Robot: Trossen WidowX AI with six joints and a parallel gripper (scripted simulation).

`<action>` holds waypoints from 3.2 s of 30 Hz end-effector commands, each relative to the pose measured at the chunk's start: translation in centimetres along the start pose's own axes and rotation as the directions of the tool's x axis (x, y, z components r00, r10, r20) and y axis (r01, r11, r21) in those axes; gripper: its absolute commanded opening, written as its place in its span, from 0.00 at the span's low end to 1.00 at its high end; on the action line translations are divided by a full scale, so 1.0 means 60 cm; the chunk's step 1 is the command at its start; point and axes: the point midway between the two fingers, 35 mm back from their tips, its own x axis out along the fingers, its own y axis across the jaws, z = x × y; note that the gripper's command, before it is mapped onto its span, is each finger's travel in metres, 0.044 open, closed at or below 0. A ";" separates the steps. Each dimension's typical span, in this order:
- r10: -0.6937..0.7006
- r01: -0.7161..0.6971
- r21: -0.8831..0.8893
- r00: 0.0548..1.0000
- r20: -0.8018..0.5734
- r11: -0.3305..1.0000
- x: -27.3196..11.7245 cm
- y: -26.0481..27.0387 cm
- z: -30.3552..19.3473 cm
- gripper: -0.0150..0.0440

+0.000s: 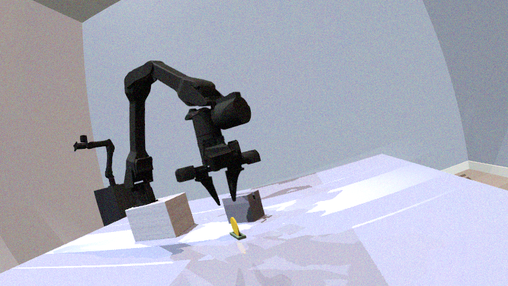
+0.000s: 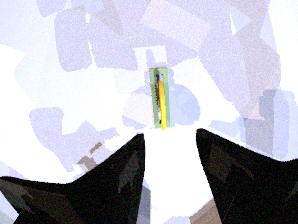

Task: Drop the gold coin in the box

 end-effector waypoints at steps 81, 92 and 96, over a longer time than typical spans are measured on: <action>-0.001 0.001 0.006 1.000 0.006 1.000 0.049 0.007 0.005 0.25; -0.001 0.001 0.006 1.000 0.006 1.000 0.002 0.007 0.004 0.25; -0.001 0.001 0.006 1.000 0.006 1.000 -0.015 0.006 0.002 0.25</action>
